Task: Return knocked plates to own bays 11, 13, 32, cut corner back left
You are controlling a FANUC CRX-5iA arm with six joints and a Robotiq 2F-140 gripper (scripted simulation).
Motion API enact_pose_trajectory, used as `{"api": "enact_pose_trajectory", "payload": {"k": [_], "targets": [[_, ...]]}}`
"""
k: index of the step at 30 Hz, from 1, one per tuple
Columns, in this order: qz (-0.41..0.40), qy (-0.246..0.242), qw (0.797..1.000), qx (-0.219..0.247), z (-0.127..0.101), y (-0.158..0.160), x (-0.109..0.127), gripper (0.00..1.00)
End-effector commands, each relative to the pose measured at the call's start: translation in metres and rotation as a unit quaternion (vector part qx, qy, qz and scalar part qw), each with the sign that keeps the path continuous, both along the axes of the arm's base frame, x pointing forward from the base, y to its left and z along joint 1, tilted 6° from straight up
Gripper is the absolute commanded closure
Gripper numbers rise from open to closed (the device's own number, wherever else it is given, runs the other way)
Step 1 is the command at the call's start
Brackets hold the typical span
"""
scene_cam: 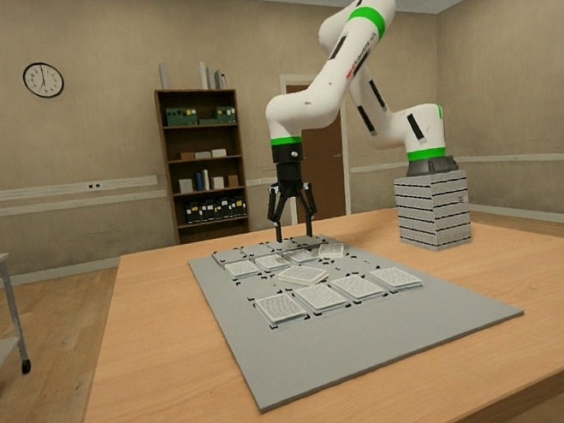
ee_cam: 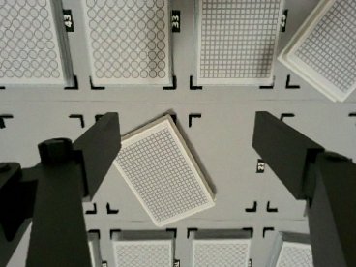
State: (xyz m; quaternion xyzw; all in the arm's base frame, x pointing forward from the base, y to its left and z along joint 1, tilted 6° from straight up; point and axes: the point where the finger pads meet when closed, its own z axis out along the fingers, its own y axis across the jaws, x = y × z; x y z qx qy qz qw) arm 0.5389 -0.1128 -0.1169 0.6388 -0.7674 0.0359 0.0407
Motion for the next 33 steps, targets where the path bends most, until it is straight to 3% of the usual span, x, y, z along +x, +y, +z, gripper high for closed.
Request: {"api": "enact_pose_trajectory", "payload": {"k": [1, 11, 12, 33], "targets": [[0.000, -0.001, 1.000, 0.000, 0.001, 0.000, 0.001, 0.30], [0.000, -0.001, 1.000, 0.000, 0.001, 0.000, 0.001, 0.30], [0.000, -0.001, 1.000, 0.000, 0.001, 0.004, -0.001, 0.00], [0.000, -0.001, 1.000, 0.000, 0.001, 0.071, -0.037, 0.00]]}}
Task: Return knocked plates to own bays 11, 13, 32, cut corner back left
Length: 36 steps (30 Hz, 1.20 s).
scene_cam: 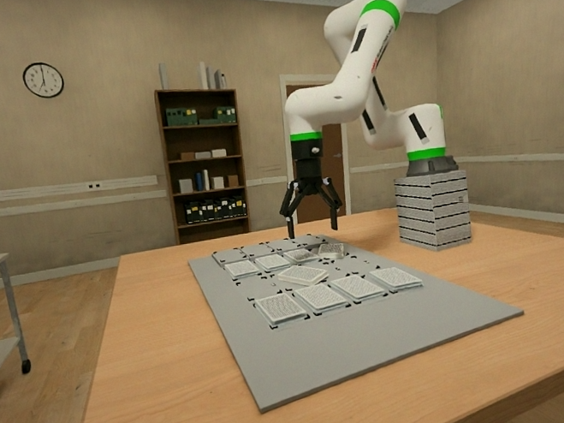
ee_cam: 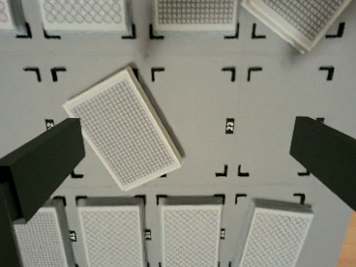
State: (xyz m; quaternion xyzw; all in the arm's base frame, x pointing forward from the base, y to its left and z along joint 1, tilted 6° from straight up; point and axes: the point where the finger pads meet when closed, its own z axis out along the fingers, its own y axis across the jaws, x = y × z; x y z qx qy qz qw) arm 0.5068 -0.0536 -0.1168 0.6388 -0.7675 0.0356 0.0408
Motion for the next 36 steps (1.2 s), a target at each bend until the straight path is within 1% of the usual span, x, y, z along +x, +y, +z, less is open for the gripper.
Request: {"api": "enact_pose_trajectory", "payload": {"k": [1, 2, 17, 19, 34, 36], "targets": [[0.000, -0.001, 1.000, 0.000, 0.001, 0.011, -0.005, 0.00], [0.000, -0.001, 1.000, 0.000, 0.001, 0.011, -0.005, 0.00], [0.000, -0.001, 1.000, 0.000, 0.002, 0.064, -0.033, 0.00], [0.000, -0.001, 1.000, 0.000, 0.002, 0.064, -0.033, 0.00], [0.000, -0.001, 1.000, 0.000, 0.002, 0.117, -0.062, 0.00], [0.000, -0.001, 1.000, 0.000, 0.002, 0.117, -0.062, 0.00]]}}
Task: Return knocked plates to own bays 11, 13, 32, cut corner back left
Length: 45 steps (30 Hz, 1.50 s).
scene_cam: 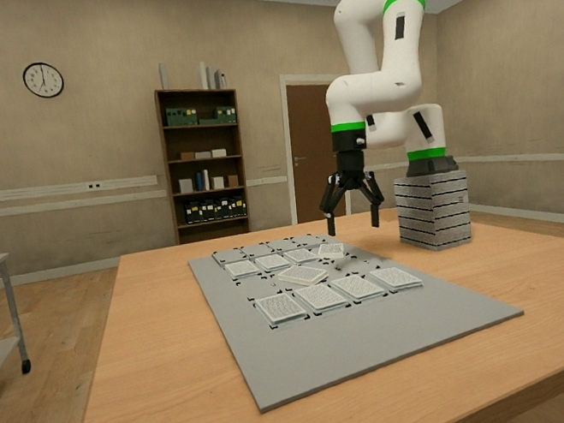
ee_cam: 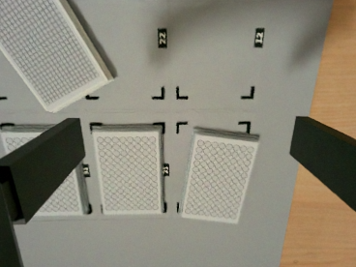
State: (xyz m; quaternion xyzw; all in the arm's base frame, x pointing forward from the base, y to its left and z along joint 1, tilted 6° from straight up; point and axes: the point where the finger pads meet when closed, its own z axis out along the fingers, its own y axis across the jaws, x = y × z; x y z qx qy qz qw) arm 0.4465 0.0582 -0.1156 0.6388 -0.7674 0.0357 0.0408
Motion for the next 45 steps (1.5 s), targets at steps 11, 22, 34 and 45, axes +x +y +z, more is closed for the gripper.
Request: {"api": "enact_pose_trajectory", "payload": {"k": [11, 22, 34, 45], "targets": [[0.000, -0.001, 1.000, 0.000, 0.001, 0.044, -0.023, 0.00], [0.000, -0.001, 1.000, 0.000, 0.001, 0.062, -0.032, 0.00], [0.000, -0.001, 1.000, 0.000, 0.001, 0.062, -0.032, 0.00], [0.000, -0.001, 1.000, 0.000, 0.001, 0.062, -0.032, 0.00]]}}
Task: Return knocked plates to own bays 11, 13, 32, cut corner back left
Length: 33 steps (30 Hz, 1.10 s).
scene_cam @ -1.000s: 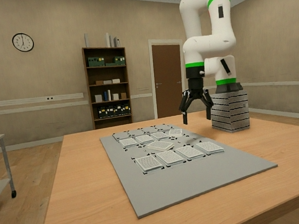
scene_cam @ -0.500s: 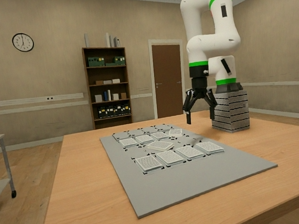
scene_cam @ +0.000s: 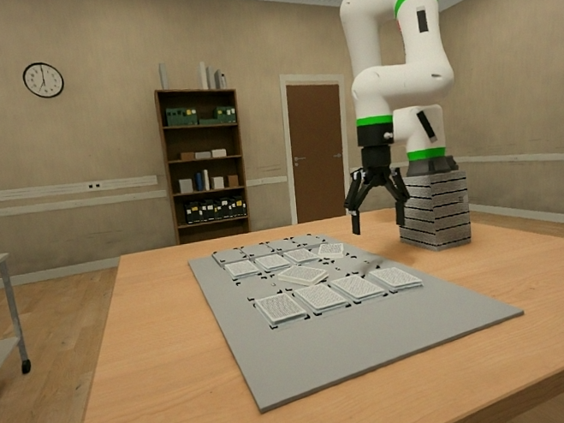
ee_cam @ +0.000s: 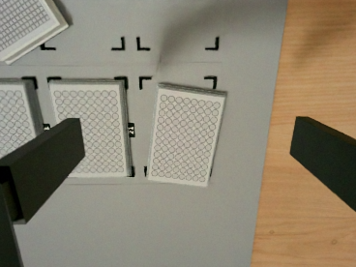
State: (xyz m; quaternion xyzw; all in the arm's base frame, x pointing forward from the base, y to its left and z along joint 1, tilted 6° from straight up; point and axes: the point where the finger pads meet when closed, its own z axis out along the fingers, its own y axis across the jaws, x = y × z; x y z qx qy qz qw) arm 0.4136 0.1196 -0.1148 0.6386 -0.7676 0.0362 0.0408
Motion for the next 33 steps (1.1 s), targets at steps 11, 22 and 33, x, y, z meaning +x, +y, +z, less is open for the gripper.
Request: {"api": "enact_pose_trajectory", "payload": {"k": [11, 22, 33], "targets": [[0.000, -0.001, 1.000, 0.000, 0.001, 0.000, 0.001, 0.00], [0.000, -0.001, 1.000, 0.000, 0.002, -0.007, -0.001, 0.00], [0.000, -0.001, 1.000, 0.000, 0.006, -0.046, -0.008, 0.00]]}}
